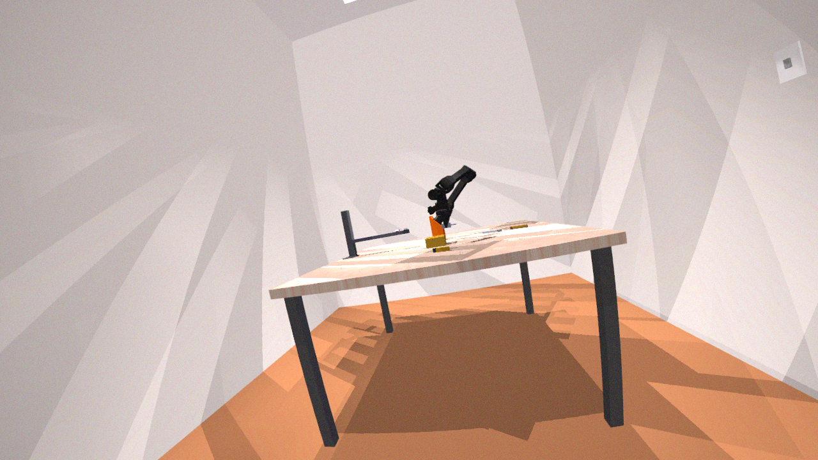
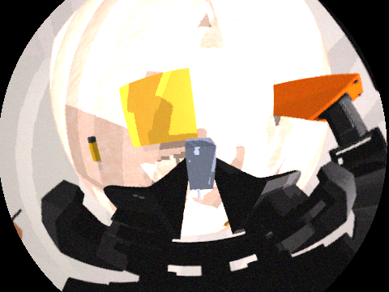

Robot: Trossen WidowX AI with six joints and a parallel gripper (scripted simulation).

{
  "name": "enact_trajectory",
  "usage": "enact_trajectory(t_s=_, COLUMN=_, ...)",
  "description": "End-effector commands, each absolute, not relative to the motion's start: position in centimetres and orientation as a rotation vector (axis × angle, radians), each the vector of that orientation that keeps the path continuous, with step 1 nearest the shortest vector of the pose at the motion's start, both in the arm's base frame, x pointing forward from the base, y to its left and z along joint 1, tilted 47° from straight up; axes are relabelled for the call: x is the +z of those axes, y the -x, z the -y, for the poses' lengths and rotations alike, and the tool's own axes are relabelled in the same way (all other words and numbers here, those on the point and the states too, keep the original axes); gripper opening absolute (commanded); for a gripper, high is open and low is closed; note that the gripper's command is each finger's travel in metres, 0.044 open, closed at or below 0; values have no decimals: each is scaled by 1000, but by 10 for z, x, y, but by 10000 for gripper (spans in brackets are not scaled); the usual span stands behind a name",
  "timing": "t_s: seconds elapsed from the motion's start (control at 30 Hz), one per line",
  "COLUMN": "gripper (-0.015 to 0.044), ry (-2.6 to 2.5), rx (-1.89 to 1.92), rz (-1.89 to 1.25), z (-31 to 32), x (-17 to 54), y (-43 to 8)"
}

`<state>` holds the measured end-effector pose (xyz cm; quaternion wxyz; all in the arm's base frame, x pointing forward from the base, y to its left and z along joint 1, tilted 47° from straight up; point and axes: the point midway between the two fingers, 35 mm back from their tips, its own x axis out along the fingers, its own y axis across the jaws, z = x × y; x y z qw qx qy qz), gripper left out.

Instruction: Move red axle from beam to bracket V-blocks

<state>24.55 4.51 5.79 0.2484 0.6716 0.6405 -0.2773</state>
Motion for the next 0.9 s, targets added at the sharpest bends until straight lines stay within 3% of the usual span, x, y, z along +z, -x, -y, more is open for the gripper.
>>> enact_trajectory(t_s=0.0, gripper=0, ry=-1829, rx=-762, rz=-1735, z=-31, x=48, y=-258)
enact_trajectory(t_s=0.87, gripper=0, ry=-1846, rx=-797, rz=-1727, z=50, x=-30, y=-299)
